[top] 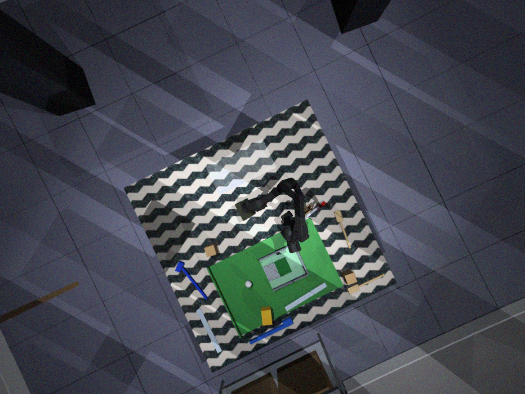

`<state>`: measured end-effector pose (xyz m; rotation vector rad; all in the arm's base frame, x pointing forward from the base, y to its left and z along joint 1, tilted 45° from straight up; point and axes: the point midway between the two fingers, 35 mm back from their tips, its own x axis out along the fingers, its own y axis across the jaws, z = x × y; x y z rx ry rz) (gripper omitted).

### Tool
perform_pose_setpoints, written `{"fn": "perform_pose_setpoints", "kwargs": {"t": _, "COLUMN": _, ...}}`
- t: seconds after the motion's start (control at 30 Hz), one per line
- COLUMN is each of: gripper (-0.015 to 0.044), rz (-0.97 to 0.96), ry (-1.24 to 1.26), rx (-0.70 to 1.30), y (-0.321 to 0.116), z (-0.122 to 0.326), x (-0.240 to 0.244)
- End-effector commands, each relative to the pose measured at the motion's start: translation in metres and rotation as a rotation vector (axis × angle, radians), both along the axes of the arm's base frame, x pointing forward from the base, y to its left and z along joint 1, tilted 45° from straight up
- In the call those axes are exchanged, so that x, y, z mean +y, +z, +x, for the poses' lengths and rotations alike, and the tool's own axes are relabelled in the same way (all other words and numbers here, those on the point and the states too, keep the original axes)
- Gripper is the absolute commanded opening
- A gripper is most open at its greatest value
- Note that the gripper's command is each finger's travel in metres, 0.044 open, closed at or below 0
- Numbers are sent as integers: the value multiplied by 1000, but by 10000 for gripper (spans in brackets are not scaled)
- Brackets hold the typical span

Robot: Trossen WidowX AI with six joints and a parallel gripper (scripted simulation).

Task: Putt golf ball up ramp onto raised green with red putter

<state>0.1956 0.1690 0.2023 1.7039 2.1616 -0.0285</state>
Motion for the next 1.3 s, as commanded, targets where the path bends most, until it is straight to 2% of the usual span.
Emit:
{"fn": "perform_pose_setpoints", "kwargs": {"t": 0.0, "gripper": 0, "rz": -12, "ry": -48, "rx": -49, "y": 19, "z": 1, "x": -17}}
{"fn": "perform_pose_setpoints", "kwargs": {"t": 0.27, "gripper": 0, "rz": -28, "ry": -93, "rx": -80, "y": 36, "z": -3, "x": -33}}
{"fn": "perform_pose_setpoints", "kwargs": {"t": 0.6, "gripper": 0, "rz": -93, "ry": -141, "rx": 16, "y": 11, "z": 32, "x": -44}}
{"fn": "perform_pose_setpoints", "kwargs": {"t": 1.27, "gripper": 0, "rz": -251, "ry": -406, "rx": 373, "y": -51, "z": 112, "x": -119}}
